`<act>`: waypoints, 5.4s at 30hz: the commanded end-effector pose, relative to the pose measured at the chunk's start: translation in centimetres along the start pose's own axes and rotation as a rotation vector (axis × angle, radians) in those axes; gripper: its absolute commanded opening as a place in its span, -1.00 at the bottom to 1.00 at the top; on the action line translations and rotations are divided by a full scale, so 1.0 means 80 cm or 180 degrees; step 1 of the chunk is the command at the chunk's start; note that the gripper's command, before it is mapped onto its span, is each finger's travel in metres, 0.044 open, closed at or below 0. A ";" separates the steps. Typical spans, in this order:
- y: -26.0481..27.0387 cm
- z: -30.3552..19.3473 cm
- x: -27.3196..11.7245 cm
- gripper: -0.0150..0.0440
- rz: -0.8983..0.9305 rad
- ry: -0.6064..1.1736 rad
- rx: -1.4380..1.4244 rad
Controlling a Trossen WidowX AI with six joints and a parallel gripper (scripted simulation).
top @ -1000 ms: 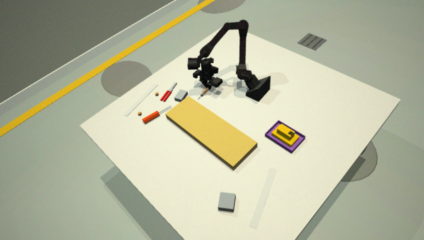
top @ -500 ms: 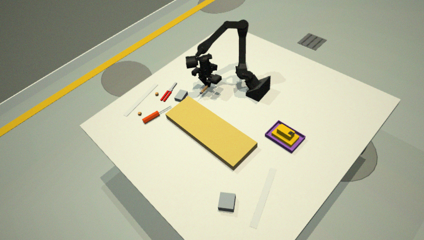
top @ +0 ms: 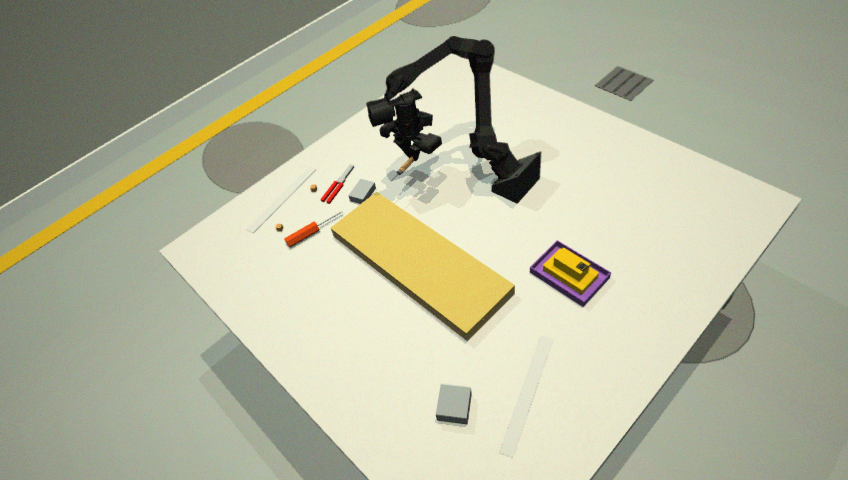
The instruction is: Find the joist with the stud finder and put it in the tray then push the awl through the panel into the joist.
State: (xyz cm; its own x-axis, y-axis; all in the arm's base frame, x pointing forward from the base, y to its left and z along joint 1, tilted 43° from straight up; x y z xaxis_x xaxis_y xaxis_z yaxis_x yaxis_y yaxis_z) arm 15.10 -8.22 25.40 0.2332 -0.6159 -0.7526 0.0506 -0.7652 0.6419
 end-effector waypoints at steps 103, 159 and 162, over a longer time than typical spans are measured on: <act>-0.025 -0.055 -0.118 -0.49 0.5375 0.1401 -0.7038; -0.166 -0.216 -0.095 -0.49 0.5719 0.4093 -0.8875; -0.179 -0.223 -0.092 -0.49 0.5751 0.4309 -0.8946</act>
State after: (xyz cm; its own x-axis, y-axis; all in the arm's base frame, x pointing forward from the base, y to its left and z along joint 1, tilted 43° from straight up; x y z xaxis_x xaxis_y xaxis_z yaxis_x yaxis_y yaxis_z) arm 29.43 9.73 24.91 0.6189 0.5172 -0.5912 -0.7561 0.5961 -0.2700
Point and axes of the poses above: the point midway between the two fingers, 35 mm back from their tips, its own x axis out along the fingers, its own y axis across the jaws, z = x × y, the point moved 4 cm from there along -x, back along the fingers, and after that the axes turned 10 degrees about x, right-handed, at the moved point
